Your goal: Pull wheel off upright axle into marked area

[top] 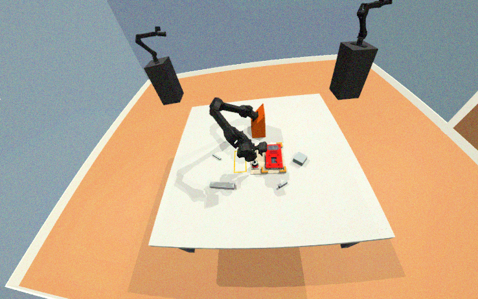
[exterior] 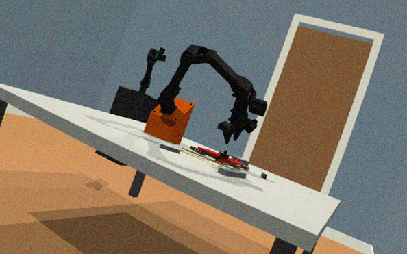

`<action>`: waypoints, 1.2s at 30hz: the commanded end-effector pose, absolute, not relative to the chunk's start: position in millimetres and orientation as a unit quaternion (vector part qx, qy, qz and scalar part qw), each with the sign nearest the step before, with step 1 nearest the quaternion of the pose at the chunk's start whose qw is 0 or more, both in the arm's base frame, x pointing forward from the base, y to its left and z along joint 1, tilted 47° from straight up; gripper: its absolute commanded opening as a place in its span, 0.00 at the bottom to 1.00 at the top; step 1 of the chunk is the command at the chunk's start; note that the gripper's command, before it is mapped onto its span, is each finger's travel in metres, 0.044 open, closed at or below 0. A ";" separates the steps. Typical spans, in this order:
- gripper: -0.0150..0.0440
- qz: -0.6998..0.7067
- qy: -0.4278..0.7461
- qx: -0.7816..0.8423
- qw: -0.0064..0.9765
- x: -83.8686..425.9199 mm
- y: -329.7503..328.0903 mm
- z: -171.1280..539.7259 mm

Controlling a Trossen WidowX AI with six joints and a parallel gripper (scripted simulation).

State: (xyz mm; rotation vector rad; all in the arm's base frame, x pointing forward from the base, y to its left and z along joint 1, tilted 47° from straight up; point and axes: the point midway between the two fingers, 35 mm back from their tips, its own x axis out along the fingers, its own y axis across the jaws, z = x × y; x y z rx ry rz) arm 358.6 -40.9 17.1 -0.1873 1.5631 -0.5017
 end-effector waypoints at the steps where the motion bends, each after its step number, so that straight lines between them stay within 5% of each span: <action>1: 0.76 -0.288 0.668 -0.215 0.652 356.4 -41.4 27.7; 36: 0.76 -0.306 0.651 -0.259 0.644 356.0 -92.8 -19.4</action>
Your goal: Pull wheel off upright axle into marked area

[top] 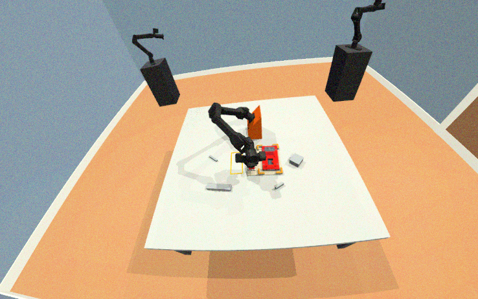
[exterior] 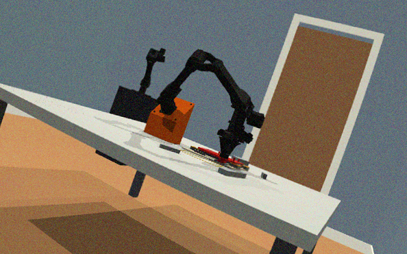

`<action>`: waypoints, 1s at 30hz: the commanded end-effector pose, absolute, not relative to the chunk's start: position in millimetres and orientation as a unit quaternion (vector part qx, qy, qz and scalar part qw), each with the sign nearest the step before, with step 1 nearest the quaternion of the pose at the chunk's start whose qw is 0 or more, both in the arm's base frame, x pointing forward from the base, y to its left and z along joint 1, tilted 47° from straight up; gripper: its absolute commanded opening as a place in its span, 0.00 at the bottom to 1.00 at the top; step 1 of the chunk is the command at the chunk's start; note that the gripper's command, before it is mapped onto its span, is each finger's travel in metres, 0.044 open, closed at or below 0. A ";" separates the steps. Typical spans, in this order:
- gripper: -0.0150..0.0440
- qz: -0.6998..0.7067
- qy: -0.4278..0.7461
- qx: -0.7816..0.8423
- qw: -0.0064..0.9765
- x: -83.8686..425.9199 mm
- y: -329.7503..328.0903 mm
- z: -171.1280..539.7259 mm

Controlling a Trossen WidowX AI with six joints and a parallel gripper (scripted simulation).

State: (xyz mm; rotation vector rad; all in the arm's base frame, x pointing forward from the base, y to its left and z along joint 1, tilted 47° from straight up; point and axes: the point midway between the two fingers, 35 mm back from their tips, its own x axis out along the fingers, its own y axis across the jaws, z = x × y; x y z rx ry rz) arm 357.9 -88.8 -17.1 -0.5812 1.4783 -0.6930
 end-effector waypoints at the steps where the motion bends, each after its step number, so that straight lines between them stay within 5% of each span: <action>1: 0.76 -0.306 0.651 -0.259 0.644 356.0 -92.8 -19.4; 17: 0.52 -0.304 0.650 -0.256 0.648 357.7 -89.5 -18.4; 23: 0.25 -0.304 0.650 -0.256 0.648 357.8 -88.7 -17.7; 30: 0.25 -0.304 0.650 -0.256 0.647 358.0 -86.9 -16.2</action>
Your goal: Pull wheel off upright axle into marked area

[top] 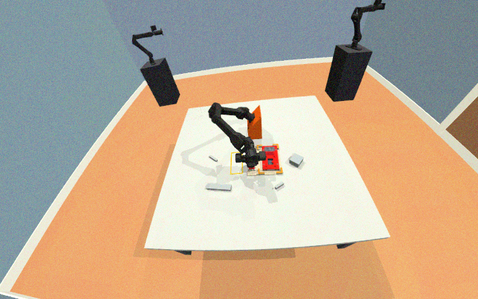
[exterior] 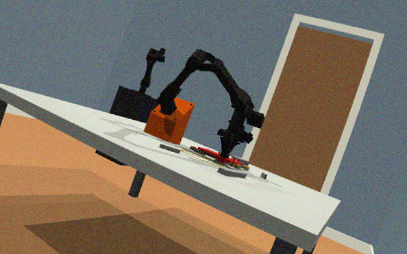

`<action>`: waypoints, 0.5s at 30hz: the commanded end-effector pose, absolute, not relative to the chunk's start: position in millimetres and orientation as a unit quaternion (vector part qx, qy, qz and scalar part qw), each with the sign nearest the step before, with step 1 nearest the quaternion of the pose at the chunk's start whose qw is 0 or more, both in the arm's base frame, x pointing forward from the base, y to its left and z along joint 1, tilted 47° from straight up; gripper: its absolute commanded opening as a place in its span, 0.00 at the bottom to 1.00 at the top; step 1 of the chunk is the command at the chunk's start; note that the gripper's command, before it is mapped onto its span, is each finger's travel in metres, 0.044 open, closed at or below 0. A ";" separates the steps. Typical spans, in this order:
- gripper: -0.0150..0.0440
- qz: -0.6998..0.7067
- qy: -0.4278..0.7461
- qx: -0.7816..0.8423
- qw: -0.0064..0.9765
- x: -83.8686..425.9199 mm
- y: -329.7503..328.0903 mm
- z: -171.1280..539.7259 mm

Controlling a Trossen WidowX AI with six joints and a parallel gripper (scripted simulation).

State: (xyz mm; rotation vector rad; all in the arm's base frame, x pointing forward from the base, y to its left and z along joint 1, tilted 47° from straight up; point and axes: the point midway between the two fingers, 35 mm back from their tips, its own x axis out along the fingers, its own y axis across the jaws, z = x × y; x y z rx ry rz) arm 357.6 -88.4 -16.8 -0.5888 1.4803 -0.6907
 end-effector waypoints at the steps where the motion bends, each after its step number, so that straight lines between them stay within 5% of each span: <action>1: 0.25 -0.304 0.650 -0.256 0.647 358.0 -86.7 -16.0; 15: 0.25 -0.304 0.650 -0.257 0.647 358.4 -83.3 -13.0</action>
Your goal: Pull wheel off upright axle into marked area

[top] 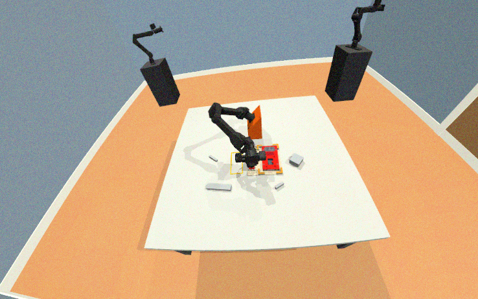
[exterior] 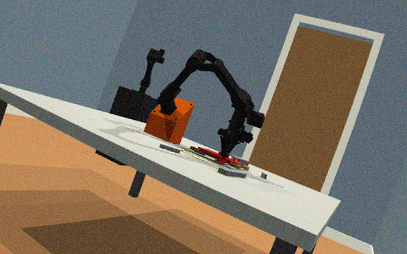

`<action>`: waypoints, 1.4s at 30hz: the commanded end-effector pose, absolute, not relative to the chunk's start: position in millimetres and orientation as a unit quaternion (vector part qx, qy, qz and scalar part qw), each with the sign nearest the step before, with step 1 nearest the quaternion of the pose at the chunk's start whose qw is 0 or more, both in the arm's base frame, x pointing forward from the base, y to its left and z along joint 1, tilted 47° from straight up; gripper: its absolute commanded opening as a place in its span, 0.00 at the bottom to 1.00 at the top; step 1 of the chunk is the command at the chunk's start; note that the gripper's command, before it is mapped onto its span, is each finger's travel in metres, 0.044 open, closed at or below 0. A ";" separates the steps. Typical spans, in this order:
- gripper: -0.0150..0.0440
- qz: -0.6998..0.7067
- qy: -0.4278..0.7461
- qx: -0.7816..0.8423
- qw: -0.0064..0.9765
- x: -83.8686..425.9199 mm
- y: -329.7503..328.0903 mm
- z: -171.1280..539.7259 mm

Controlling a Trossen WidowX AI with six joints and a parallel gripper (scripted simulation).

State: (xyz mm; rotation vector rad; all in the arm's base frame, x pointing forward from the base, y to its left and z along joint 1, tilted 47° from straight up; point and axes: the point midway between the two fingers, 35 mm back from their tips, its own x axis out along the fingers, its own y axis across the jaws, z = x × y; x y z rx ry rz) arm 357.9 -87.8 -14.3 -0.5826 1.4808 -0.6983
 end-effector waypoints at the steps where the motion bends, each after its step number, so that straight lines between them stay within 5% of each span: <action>1: 0.25 -0.304 0.650 -0.257 0.647 358.4 -83.1 -12.7; 42: 0.25 -0.304 0.651 -0.257 0.646 359.0 -73.1 -3.7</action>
